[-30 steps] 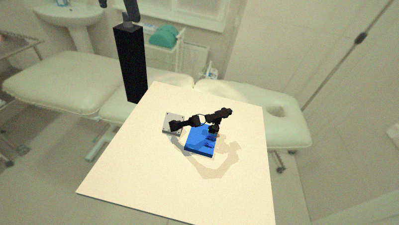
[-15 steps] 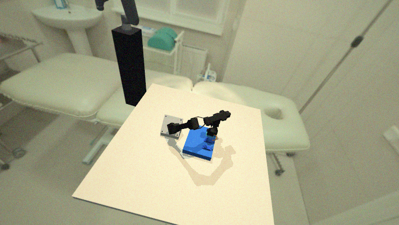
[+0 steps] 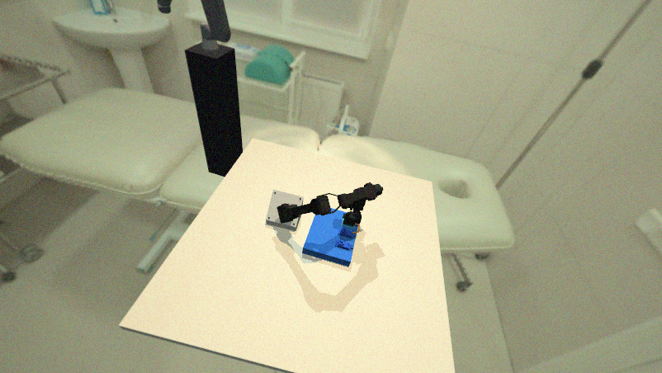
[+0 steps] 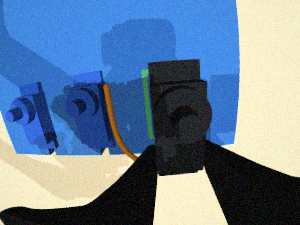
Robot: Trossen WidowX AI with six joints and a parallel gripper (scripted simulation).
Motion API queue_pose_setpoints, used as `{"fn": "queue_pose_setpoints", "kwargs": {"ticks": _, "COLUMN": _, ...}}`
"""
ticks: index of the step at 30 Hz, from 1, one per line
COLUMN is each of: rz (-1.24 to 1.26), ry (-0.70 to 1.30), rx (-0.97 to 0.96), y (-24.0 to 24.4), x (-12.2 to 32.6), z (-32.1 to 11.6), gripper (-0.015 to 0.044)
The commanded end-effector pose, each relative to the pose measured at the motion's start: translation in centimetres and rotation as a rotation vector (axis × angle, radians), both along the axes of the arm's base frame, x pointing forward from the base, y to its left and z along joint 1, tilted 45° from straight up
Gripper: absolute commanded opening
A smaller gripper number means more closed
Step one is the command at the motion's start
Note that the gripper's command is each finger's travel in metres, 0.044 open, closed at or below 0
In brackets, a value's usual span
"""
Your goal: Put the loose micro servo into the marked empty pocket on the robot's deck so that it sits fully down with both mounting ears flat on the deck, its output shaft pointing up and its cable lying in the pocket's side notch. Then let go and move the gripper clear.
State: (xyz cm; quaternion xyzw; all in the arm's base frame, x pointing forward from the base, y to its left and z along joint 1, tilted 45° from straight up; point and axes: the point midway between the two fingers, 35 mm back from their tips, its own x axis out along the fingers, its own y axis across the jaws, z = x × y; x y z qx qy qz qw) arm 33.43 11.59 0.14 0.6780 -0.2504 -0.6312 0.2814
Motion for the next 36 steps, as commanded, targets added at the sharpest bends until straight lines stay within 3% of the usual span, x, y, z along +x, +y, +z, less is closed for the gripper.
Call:
{"fn": "queue_pose_setpoints", "kwargs": {"ticks": 1, "rz": 0.01, "ry": -0.007, "rx": 0.001, "y": 0.3, "x": 0.2, "z": 0.2, "gripper": 0.0}}
{"fn": "queue_pose_setpoints", "kwargs": {"ticks": 36, "rz": 0.01, "ry": -0.007, "rx": 0.0, "y": -0.9, "x": 0.4, "z": -0.9, "gripper": 0.0}}
